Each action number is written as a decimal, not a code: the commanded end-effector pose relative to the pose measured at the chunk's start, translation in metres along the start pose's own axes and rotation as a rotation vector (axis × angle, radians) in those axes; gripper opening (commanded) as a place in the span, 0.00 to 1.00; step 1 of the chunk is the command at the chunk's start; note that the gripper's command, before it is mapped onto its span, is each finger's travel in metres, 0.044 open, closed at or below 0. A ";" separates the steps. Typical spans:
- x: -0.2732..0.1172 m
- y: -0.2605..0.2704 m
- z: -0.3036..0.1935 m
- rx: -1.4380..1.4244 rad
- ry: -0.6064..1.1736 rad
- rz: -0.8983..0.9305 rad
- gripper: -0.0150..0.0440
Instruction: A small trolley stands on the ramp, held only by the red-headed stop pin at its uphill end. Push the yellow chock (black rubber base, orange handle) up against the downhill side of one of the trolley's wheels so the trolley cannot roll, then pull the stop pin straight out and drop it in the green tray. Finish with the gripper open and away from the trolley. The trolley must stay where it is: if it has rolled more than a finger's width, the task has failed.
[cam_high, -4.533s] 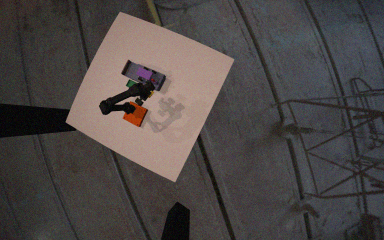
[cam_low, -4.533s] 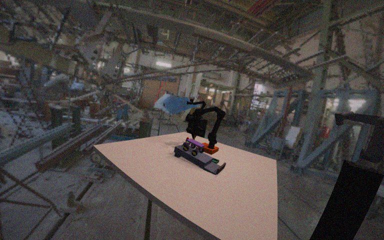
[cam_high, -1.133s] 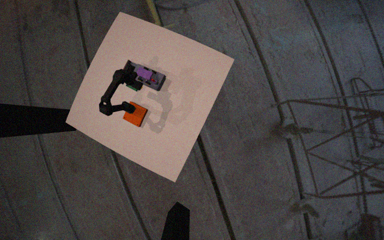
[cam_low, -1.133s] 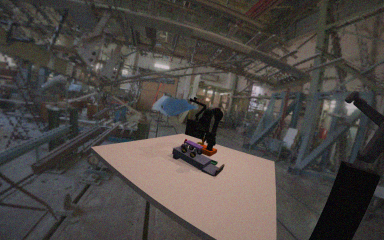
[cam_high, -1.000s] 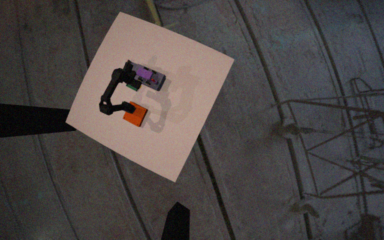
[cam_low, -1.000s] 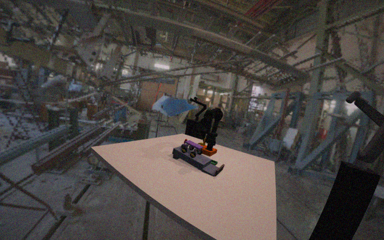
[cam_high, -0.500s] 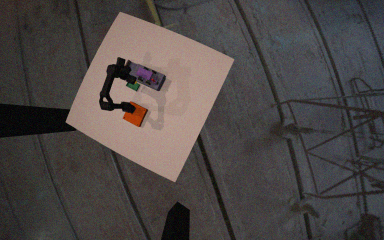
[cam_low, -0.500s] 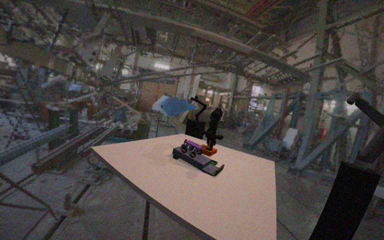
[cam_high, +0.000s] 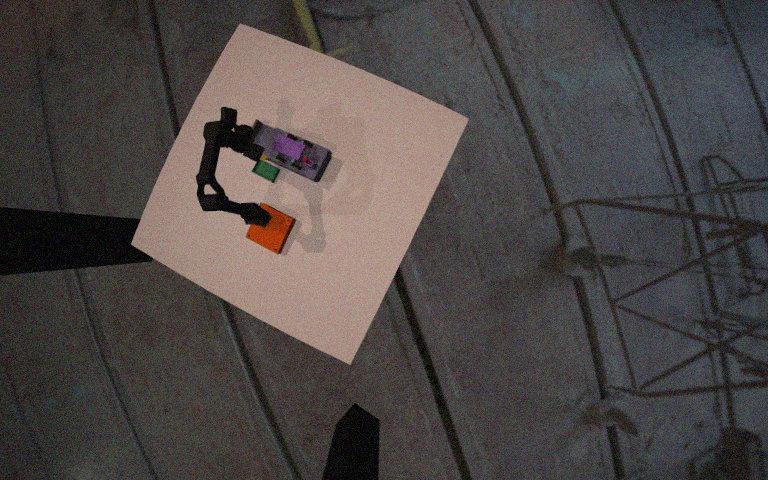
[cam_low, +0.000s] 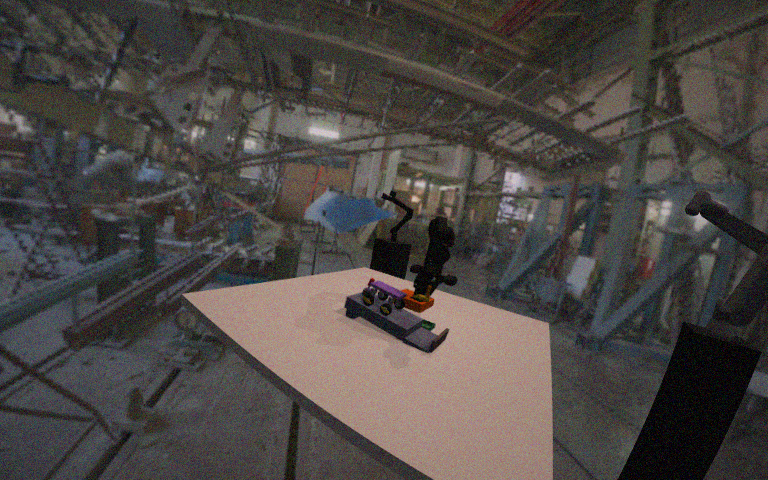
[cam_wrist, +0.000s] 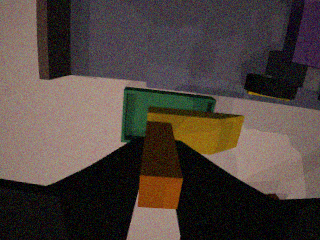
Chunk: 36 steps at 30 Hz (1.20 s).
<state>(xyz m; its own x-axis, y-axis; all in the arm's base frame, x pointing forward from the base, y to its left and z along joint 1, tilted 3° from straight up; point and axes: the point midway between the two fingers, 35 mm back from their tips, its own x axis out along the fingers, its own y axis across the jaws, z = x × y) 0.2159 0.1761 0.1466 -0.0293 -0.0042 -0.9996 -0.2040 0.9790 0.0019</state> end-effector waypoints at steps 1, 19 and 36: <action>0.000 0.004 0.000 0.000 -0.001 -0.064 0.25; 0.007 0.007 0.030 0.000 -0.004 -0.069 0.25; 0.052 0.005 0.030 0.000 -0.004 -0.069 0.25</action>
<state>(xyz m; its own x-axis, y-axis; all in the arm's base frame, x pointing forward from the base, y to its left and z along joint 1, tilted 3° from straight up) 0.2428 0.1890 0.1019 -0.0128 -0.0646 -0.9978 -0.2013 0.9777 -0.0607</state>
